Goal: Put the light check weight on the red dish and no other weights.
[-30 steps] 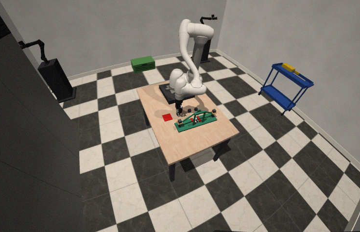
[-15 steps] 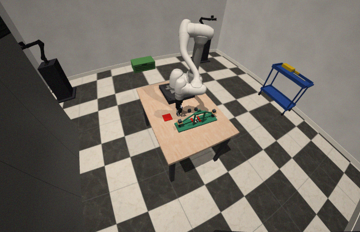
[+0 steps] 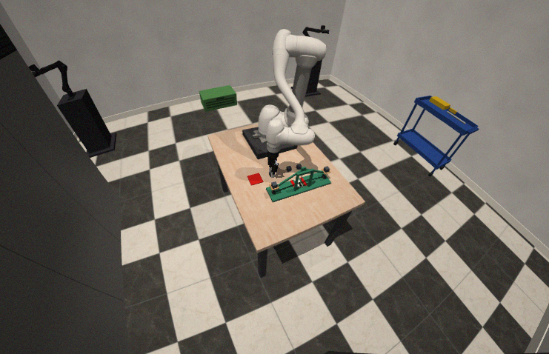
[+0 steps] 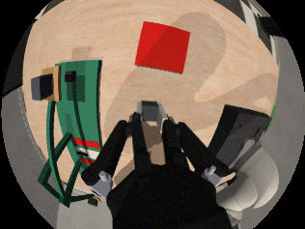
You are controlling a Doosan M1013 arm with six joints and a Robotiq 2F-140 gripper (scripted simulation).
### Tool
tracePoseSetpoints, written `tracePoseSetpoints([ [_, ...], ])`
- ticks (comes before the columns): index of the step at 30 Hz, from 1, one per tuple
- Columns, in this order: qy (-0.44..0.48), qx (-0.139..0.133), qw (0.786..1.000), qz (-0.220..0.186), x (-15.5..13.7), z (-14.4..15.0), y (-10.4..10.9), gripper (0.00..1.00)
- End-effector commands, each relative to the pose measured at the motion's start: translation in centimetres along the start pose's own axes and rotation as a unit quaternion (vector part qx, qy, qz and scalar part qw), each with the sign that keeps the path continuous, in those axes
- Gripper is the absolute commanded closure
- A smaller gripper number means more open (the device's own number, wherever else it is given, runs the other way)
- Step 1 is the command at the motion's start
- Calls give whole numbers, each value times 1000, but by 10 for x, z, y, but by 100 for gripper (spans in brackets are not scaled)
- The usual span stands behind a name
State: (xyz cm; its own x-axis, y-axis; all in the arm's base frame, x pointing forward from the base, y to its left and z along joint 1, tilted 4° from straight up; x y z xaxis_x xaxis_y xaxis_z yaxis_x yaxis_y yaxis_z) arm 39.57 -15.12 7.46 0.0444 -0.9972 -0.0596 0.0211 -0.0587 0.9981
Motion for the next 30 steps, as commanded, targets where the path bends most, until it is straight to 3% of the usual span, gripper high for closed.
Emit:
tracePoseSetpoints([
  [1, 2, 0, 1000, -2, -4, 0, -2, 76],
  [14, 2, 0, 1000, -2, -4, 0, 2, 76],
  [26, 2, 0, 1000, -2, -3, 0, 56, 76],
  [30, 2, 0, 1000, -2, -3, 0, 63, 76],
])
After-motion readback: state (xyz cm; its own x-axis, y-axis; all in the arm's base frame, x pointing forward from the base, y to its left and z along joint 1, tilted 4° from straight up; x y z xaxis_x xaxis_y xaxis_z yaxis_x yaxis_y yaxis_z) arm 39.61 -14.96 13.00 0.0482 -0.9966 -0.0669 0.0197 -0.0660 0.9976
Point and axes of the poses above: the point where the finger pads meet when closed, its own y axis back along the fingers, its own z axis across the jaws, x = y × z, the point moved 10 cm from there along y, back along the fingers, and after that the axes turned 2 degrees about y, right-handed, at the moved point
